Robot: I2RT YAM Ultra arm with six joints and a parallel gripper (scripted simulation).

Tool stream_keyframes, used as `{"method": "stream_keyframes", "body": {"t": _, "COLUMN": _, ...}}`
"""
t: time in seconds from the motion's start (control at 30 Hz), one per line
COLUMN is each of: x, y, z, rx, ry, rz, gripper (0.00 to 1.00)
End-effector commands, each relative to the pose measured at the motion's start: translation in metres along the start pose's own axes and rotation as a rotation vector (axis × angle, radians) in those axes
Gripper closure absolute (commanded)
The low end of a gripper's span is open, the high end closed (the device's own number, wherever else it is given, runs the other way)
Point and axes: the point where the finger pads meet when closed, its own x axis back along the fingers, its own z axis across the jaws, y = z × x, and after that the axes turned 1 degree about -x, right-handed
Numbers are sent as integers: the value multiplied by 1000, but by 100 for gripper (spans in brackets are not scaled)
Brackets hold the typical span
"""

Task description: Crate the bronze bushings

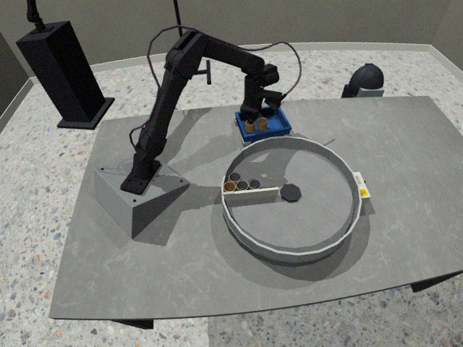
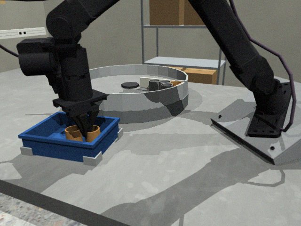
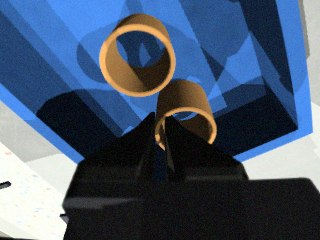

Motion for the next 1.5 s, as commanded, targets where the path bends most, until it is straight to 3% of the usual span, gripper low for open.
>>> {"method": "stream_keyframes", "body": {"t": 0.0, "x": 18, "y": 7, "z": 10, "rx": 4, "ry": 27, "rz": -42, "gripper": 100}}
{"method": "stream_keyframes", "body": {"t": 1.17, "x": 18, "y": 7, "z": 11, "rx": 4, "ry": 30, "rz": -44, "gripper": 100}}
{"method": "stream_keyframes", "body": {"t": 1.47, "x": 9, "y": 7, "z": 11, "rx": 4, "ry": 18, "rz": -33, "gripper": 100}}
